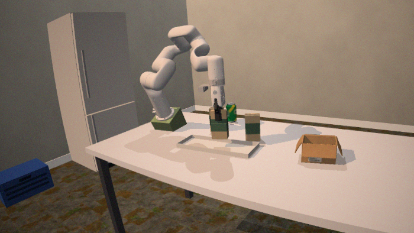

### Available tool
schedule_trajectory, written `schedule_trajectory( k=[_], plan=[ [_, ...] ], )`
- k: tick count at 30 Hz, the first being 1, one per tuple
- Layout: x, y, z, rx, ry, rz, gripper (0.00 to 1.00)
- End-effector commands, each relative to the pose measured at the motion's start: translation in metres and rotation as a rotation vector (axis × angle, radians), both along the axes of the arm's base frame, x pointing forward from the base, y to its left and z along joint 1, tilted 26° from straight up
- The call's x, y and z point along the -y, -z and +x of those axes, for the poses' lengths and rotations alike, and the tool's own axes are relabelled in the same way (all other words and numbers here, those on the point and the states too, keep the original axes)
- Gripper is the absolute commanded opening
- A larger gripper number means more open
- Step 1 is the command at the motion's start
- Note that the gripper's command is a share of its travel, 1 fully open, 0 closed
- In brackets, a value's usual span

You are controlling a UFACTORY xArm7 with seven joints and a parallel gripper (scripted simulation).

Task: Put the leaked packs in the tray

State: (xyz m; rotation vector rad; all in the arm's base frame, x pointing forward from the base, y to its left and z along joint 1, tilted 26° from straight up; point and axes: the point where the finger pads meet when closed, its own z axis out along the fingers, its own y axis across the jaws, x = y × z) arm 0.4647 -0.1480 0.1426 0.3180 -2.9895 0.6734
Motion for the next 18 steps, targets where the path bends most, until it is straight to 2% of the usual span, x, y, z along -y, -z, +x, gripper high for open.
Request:
schedule_trajectory(
  k=[1, 18],
  plan=[
    [0.0005, -0.0021, 0.0012, 0.004, -0.002, -0.001, 0.24],
    [0.0016, 0.0001, 0.0012, 0.004, -0.002, -0.001, 0.24]
  ],
)
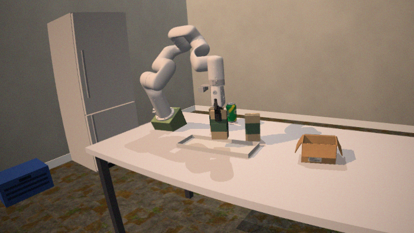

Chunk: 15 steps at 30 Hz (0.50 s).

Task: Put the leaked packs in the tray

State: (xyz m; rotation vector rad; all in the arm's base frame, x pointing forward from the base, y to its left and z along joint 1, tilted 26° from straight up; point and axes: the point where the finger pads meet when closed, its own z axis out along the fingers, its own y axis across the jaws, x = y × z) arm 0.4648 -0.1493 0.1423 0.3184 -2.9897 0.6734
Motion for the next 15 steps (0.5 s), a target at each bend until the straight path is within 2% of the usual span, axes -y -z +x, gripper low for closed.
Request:
schedule_trajectory(
  k=[1, 15],
  plan=[
    [0.001, 0.001, 0.001, 0.003, -0.002, -0.001, 0.24],
    [0.011, 0.023, 0.001, 0.003, -0.002, -0.001, 0.24]
  ],
)
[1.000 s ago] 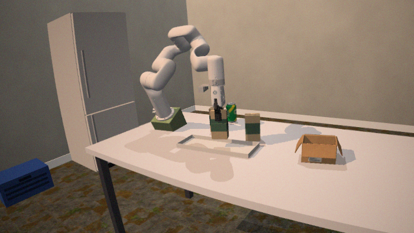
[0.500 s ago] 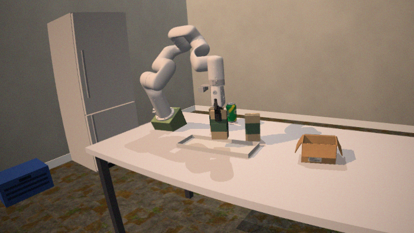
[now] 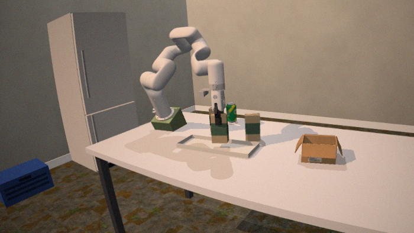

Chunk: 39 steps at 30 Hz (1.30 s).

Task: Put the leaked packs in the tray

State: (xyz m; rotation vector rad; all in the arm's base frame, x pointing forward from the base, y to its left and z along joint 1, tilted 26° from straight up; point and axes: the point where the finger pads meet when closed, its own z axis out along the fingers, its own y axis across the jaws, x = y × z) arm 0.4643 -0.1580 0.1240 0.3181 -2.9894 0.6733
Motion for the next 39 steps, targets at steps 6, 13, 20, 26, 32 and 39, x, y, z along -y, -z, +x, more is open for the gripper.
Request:
schedule_trajectory(
  k=[6, 13, 20, 26, 32, 39],
  plan=[
    [0.008, 0.016, 0.001, 0.004, -0.002, -0.001, 0.24],
    [0.011, 0.021, 0.001, 0.004, -0.002, -0.001, 0.24],
    [0.011, 0.023, 0.001, 0.004, -0.002, -0.001, 0.24],
    [0.011, 0.023, 0.001, 0.004, -0.002, -0.001, 0.24],
    [0.011, 0.023, 0.001, 0.004, -0.002, -0.001, 0.84],
    [0.011, 0.023, 0.001, 0.004, -0.002, -0.001, 0.84]
  ],
)
